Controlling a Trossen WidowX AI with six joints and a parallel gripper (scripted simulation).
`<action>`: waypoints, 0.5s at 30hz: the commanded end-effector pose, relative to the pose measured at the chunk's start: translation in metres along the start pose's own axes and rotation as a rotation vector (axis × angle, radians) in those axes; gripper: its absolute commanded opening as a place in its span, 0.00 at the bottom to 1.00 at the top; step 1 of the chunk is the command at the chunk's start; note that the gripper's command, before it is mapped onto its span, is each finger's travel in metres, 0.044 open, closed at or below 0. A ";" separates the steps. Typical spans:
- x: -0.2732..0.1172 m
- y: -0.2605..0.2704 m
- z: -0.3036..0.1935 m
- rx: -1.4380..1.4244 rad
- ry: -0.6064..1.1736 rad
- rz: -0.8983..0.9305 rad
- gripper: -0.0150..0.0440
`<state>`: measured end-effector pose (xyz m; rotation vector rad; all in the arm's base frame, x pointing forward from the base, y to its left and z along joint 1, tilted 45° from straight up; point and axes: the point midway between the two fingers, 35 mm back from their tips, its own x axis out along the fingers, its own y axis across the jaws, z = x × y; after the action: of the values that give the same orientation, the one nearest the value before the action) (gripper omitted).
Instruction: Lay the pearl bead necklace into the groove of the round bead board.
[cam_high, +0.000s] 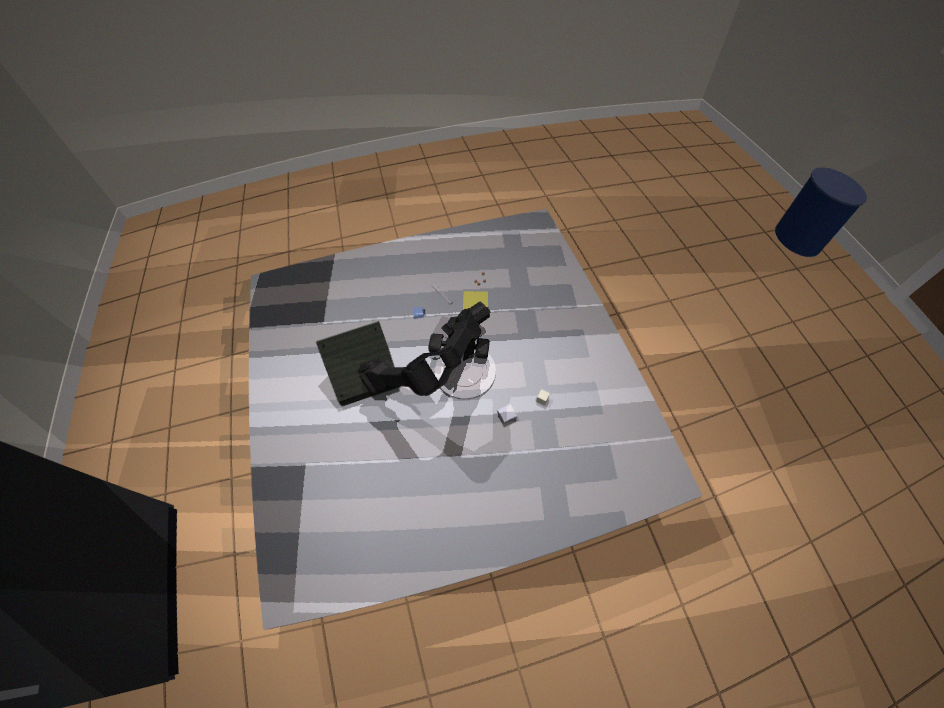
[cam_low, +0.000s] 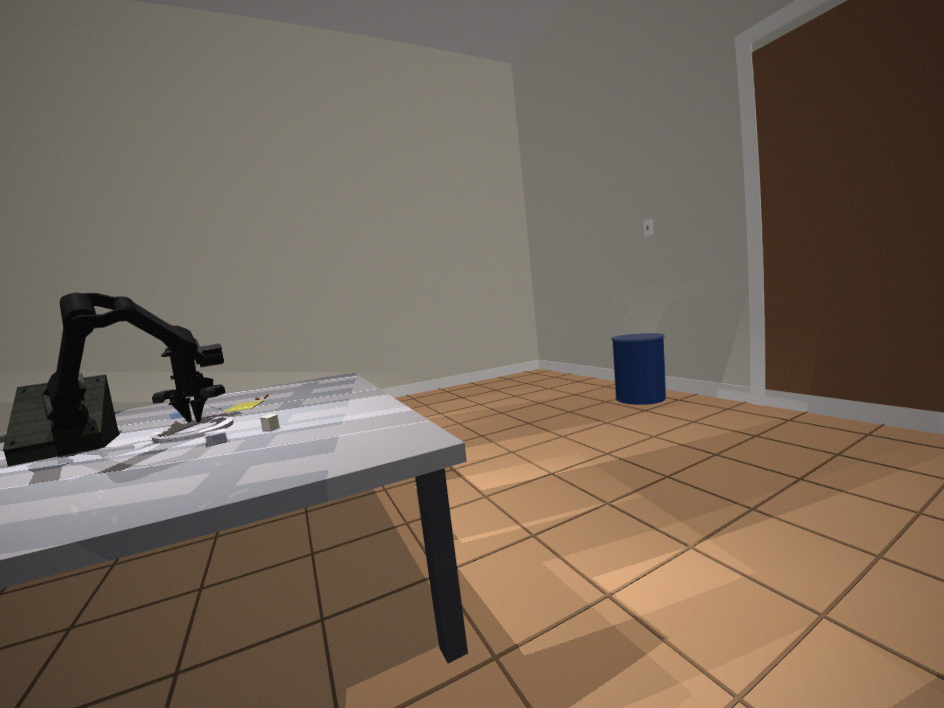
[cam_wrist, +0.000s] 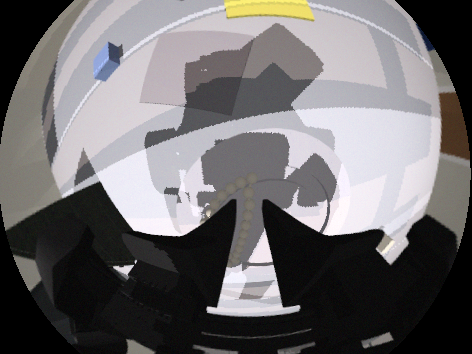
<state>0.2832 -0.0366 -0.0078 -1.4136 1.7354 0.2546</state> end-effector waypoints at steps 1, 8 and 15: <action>-0.001 0.000 0.000 0.000 -0.001 -0.001 0.28; -0.001 0.000 0.000 0.000 -0.001 -0.001 0.25; -0.001 0.000 0.000 0.000 -0.001 -0.001 0.25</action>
<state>0.2832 -0.0365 -0.0078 -1.4139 1.7352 0.2547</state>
